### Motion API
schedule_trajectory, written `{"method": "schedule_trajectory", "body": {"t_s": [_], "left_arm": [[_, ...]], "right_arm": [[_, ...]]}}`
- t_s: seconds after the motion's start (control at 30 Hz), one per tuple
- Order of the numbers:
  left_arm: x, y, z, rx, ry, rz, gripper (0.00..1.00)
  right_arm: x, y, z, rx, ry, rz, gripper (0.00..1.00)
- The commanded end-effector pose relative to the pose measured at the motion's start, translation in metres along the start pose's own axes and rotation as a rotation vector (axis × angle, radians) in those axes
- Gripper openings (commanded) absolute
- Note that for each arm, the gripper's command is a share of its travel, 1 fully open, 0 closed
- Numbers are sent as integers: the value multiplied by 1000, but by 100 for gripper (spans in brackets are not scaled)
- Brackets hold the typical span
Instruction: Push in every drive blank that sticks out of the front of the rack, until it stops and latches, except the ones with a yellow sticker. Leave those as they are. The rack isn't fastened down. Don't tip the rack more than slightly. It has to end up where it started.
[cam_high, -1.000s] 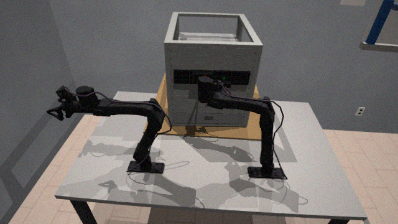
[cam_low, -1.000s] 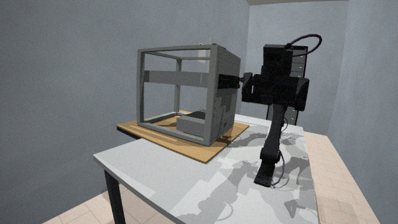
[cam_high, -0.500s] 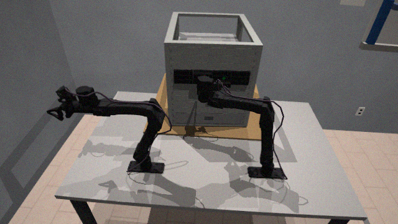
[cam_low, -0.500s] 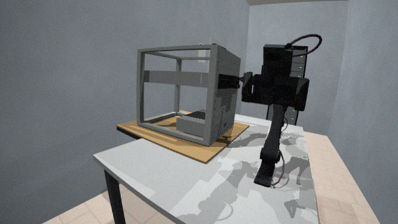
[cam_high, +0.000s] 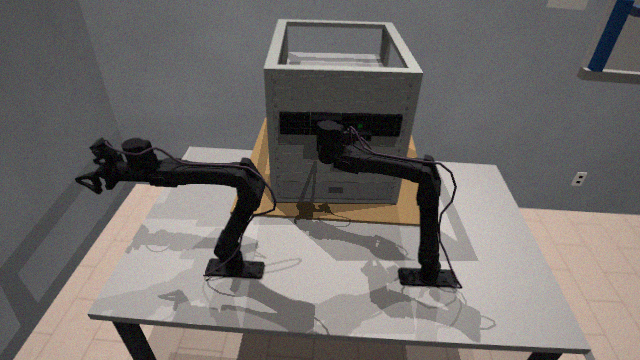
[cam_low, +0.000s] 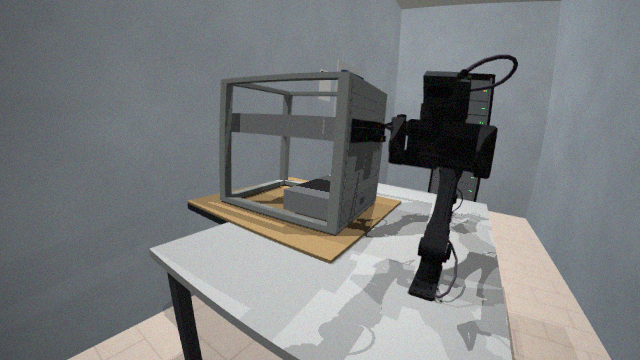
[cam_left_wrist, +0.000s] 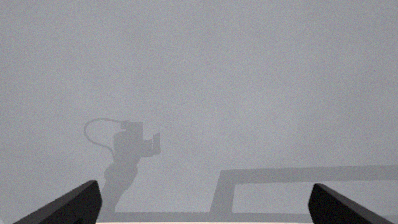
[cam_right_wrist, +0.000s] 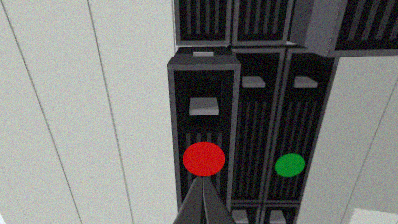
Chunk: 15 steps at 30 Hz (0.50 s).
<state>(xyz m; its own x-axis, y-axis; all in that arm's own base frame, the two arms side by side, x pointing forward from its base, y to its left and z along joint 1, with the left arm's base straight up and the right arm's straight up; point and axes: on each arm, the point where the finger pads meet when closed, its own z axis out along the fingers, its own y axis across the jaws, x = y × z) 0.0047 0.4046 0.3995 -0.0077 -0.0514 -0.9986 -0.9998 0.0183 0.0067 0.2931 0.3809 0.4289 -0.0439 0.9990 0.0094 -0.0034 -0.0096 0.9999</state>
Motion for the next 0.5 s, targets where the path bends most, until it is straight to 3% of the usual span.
{"method": "schedule_trajectory", "body": {"t_s": [0.0, 0.47], "left_arm": [[-16, 2, -8, -10, -52, -7, 100], [-16, 2, -8, -10, -52, -7, 100]], "right_arm": [[3, 11, -5, 0, 18, 8, 0], [2, 6, 12, 4, 4, -3, 0]]}}
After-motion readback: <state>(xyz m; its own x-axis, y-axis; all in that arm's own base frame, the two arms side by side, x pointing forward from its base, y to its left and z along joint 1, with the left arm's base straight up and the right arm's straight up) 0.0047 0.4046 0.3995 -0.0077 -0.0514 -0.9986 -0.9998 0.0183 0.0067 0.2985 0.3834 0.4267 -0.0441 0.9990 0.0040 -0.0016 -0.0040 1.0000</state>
